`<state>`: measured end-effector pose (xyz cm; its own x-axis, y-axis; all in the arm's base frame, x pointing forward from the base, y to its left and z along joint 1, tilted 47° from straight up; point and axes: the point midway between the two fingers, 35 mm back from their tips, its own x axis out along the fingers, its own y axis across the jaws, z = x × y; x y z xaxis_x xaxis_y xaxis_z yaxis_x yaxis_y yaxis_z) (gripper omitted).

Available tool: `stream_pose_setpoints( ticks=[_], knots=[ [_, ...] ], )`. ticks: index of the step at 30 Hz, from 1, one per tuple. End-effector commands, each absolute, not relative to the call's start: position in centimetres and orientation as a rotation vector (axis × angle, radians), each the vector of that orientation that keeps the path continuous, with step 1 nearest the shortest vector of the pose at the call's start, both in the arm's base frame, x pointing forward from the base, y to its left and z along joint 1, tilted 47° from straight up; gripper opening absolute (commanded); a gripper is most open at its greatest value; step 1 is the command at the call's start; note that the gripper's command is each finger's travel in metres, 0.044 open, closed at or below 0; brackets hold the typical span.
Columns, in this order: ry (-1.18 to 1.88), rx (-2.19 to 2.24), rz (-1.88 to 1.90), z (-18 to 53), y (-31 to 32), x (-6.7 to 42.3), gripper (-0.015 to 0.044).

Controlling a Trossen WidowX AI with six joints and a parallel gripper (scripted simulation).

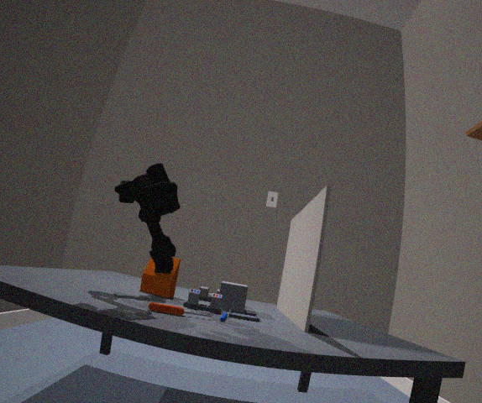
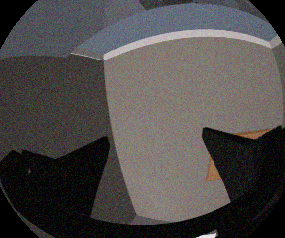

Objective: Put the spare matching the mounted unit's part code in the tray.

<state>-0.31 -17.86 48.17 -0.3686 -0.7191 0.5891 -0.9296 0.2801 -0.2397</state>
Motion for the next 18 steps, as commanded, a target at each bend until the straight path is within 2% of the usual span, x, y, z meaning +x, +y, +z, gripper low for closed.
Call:
stream_pose_setpoints(
  ticks=[1,10,18],
  knots=[
    [-2.102,1.616,0.406,47.7,-21.3,4.8,0.0440],
    [-1.699,1.730,-0.291,44.4,-25.2,16.3,0.0440],
    [-1.162,1.663,-0.738,39.1,-24.8,26.7,0.0440]
  ],
)
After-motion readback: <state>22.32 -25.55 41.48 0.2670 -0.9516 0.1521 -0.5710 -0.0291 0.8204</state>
